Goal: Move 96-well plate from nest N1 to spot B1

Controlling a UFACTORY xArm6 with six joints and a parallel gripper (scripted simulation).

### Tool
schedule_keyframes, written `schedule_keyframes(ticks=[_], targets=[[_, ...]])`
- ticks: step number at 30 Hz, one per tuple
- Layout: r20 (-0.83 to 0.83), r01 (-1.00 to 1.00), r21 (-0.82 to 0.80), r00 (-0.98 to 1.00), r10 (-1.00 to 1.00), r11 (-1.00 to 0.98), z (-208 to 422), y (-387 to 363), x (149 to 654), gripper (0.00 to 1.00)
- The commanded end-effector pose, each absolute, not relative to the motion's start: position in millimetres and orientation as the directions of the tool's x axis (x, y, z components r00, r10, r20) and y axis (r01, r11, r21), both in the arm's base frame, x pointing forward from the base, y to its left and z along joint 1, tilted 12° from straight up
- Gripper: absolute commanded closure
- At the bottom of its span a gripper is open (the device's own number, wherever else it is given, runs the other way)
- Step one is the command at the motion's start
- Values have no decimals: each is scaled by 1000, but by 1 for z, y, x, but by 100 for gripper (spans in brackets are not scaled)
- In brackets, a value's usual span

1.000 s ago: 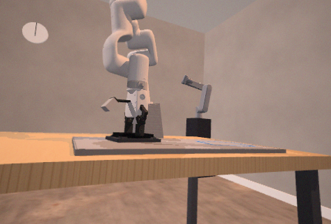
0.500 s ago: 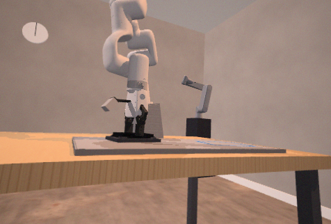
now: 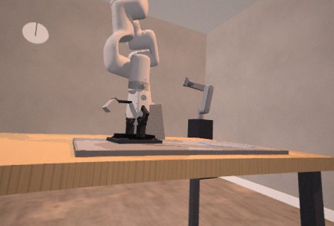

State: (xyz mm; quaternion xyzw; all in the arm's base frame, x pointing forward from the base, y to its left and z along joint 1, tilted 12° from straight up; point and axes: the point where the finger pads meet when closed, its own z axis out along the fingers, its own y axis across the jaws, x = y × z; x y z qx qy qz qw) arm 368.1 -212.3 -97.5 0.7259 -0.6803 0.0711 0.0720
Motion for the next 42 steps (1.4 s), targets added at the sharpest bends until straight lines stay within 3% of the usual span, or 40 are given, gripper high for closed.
schedule_keyframes(ticks=[1, 42], targets=[[203, -998, 5, 64, -977, -64, -97, -213, 369, 100], [203, -998, 5, 64, -977, -64, -87, -211, 369, 100]])
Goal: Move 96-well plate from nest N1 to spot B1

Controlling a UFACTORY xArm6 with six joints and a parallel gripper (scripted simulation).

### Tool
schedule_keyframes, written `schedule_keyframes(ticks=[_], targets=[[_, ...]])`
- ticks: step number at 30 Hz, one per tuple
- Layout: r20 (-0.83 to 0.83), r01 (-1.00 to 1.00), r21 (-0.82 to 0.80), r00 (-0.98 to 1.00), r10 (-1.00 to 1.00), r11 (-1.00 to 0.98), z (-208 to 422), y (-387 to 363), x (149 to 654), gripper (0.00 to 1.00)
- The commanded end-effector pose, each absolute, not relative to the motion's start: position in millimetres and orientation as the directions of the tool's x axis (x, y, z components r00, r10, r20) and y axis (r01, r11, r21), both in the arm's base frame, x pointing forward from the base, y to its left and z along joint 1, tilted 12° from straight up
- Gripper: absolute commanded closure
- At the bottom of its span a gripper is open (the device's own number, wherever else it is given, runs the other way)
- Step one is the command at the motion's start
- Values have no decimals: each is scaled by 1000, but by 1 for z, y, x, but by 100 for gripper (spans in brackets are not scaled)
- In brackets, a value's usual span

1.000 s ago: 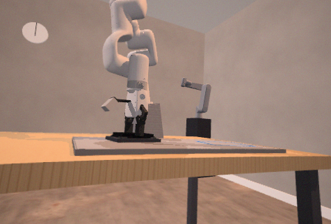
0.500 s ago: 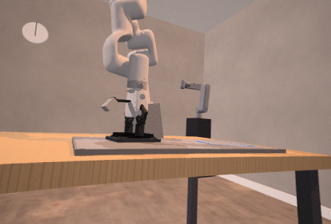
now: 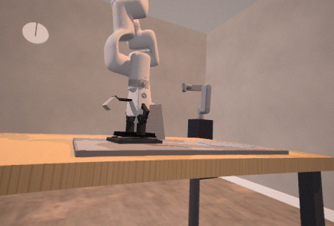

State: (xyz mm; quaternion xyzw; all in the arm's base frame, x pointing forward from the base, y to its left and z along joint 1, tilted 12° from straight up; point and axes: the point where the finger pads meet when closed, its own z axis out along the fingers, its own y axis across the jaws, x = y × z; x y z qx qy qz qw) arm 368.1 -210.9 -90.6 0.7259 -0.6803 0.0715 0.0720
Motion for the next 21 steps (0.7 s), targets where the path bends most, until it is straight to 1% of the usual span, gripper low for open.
schedule_keyframes(ticks=[1, 21], targets=[[203, -998, 5, 64, -977, -64, -87, -211, 369, 100], [203, -998, 5, 64, -977, -64, -77, -209, 369, 100]])
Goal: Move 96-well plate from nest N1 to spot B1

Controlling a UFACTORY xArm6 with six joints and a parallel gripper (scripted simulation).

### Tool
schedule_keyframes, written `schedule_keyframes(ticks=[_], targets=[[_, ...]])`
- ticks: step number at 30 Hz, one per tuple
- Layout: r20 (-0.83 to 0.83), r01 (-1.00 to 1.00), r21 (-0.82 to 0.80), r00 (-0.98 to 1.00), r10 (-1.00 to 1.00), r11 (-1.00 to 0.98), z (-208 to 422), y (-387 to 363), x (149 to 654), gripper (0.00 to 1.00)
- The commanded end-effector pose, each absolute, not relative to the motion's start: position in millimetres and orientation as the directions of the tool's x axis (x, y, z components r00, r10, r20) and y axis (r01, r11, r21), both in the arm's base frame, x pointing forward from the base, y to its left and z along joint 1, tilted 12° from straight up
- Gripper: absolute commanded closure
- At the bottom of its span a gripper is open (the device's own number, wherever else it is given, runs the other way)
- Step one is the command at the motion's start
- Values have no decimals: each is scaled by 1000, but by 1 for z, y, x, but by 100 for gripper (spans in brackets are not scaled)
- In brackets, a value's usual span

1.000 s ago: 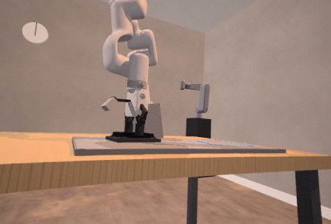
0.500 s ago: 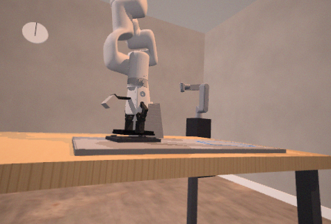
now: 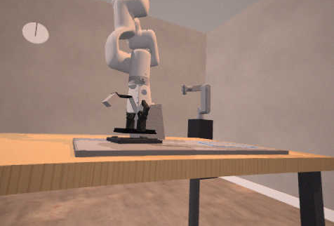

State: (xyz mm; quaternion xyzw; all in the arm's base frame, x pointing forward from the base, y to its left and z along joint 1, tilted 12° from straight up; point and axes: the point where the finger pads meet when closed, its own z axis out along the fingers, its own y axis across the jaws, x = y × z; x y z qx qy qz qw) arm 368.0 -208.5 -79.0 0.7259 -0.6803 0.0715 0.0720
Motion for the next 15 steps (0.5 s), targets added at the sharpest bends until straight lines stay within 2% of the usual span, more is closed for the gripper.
schedule_keyframes(ticks=[1, 15], targets=[[203, -998, 5, 64, -977, -64, -77, -209, 369, 100], [203, -998, 5, 64, -977, -64, -62, -206, 369, 100]])
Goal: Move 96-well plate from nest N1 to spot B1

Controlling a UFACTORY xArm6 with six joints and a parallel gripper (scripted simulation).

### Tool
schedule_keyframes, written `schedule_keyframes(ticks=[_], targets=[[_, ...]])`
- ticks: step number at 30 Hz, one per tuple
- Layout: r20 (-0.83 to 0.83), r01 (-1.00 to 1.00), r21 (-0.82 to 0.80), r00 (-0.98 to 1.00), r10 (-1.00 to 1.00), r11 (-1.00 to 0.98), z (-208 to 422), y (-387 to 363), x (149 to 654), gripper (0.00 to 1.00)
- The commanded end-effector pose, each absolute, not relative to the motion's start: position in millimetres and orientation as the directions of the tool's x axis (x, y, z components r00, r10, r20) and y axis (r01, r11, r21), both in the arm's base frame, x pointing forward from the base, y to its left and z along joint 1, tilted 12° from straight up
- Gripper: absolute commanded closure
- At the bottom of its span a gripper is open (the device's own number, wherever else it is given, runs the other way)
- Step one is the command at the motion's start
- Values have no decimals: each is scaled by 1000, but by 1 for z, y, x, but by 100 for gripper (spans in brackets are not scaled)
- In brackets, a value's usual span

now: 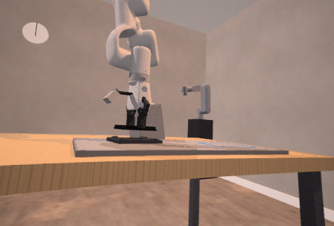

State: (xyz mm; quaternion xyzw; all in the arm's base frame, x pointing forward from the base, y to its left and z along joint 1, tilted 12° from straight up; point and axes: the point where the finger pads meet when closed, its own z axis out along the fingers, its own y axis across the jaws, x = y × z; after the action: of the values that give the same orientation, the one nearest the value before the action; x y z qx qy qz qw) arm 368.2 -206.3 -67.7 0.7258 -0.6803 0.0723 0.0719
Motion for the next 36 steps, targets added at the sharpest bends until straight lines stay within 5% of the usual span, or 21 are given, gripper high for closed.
schedule_keyframes(ticks=[1, 36], targets=[[203, -998, 5, 64, -977, -64, -61, -205, 369, 100], [203, -998, 5, 64, -977, -64, -18, -197, 369, 100]])
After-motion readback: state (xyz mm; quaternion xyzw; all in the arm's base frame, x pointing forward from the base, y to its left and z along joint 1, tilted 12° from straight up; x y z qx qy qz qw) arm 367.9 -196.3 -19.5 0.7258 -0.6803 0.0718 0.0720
